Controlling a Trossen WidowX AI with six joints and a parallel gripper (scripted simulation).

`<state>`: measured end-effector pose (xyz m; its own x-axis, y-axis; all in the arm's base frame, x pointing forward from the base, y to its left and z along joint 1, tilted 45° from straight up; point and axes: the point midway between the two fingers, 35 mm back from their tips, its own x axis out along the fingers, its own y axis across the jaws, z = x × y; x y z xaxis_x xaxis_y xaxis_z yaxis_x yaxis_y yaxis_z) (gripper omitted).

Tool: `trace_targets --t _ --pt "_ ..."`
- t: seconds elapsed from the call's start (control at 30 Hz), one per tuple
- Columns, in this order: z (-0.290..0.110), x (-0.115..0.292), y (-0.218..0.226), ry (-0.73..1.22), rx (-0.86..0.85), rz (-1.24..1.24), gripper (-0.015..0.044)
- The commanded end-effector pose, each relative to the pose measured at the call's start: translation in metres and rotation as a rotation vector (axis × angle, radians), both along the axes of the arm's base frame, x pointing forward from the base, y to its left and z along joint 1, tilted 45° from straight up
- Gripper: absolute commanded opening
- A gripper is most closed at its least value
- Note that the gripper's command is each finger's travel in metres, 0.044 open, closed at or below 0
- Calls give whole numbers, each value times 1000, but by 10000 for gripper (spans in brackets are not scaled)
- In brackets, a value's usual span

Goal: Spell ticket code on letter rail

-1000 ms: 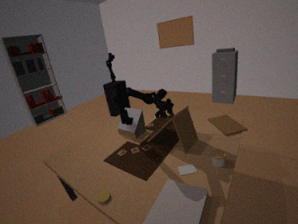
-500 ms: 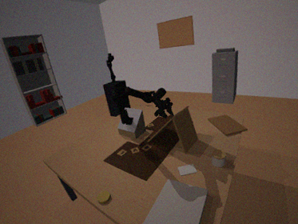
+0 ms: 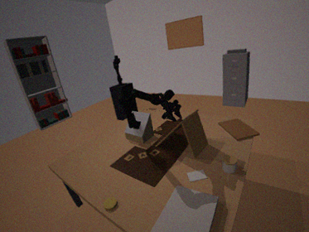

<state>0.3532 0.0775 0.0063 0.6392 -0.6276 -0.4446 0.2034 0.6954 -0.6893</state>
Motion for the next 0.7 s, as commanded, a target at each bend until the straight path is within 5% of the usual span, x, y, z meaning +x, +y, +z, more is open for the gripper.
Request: trace_targets --t 0.0,0.67 --pt "2 -2 2 -4 -2 -3 295" --pt "6 -11 11 -3 -1 -3 295"
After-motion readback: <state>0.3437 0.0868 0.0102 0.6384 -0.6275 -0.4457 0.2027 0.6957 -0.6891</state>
